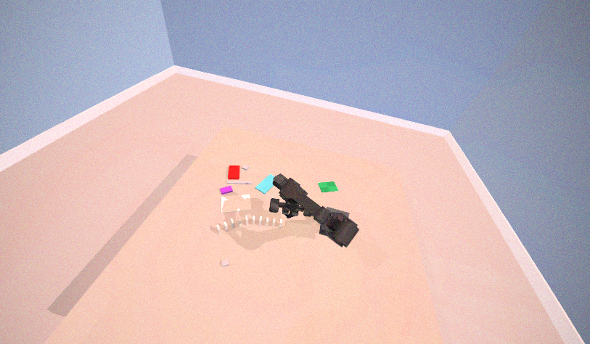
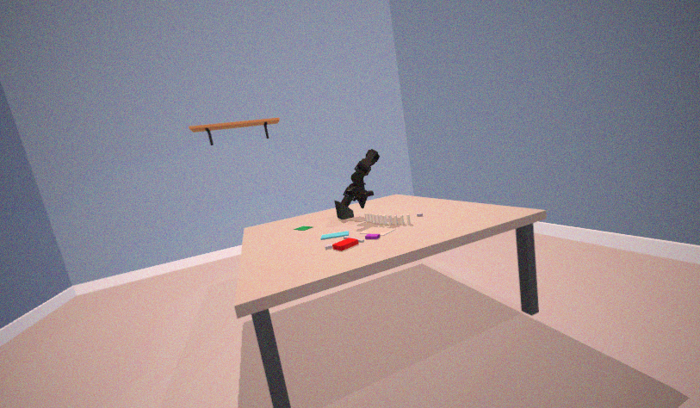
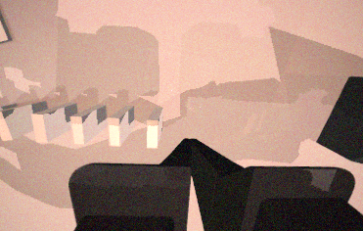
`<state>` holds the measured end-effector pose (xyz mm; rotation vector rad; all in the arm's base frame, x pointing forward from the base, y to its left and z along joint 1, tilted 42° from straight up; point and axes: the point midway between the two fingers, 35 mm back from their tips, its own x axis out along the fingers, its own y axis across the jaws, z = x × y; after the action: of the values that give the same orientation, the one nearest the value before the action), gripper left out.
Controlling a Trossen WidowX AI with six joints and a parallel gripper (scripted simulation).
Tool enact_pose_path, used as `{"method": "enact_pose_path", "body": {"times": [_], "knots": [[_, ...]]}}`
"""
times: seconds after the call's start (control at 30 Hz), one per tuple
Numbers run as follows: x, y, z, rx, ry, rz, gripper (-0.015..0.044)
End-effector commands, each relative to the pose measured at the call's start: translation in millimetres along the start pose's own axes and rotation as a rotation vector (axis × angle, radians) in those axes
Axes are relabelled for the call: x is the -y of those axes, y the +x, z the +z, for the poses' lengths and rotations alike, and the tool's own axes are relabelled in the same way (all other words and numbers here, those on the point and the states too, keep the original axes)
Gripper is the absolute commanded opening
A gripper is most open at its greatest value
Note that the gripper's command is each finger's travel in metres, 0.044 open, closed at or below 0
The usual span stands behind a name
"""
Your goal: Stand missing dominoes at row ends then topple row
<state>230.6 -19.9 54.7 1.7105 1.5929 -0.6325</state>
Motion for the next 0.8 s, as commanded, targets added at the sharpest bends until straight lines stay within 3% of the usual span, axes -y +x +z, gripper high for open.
{"method": "enact_pose_path", "body": {"times": [0.0,0.77], "knots": [[7,47,-6,-0.023,0.013,-0.019,0.0],[-19,56,-7,-0.026,0.012,-0.018,0.0]]}}
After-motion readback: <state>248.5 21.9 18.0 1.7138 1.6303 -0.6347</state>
